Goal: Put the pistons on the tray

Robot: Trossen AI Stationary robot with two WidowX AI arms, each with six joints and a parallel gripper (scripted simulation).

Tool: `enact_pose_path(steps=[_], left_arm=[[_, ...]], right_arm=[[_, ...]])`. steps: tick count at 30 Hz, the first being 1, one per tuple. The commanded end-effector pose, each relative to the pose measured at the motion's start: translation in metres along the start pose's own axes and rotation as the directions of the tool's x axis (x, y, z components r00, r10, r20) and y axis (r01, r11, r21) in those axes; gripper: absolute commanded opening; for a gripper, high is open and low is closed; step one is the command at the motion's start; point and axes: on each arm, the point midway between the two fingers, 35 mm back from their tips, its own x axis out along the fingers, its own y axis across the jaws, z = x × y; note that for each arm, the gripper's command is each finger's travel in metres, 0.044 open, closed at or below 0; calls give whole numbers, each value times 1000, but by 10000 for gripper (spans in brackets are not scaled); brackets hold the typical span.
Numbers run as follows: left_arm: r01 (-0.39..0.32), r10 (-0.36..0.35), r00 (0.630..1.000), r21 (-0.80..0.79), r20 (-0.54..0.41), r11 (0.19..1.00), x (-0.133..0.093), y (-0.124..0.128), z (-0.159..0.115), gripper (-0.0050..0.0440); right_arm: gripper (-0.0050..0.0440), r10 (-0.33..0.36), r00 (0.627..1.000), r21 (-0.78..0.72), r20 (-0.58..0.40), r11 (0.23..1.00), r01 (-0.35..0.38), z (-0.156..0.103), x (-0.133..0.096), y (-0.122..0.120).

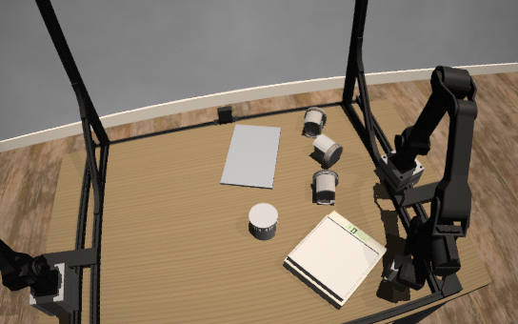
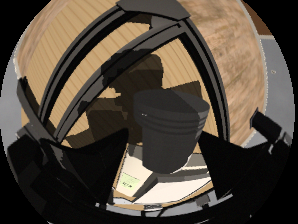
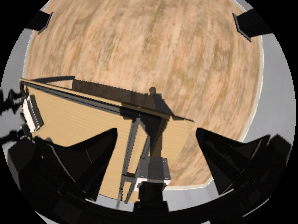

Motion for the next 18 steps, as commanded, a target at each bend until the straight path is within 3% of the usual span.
enact_pose_path(steps=[1,18], left_arm=[[15,-15,1000,3,1,1000,-10,-4,1,378],[15,-15,1000,3,1,1000,-35,-3,0,378]], right_arm=[[440,2,1000,-1,0,1000,-2,0,0,0],[440,2,1000,-1,0,1000,-2,0,0,0]])
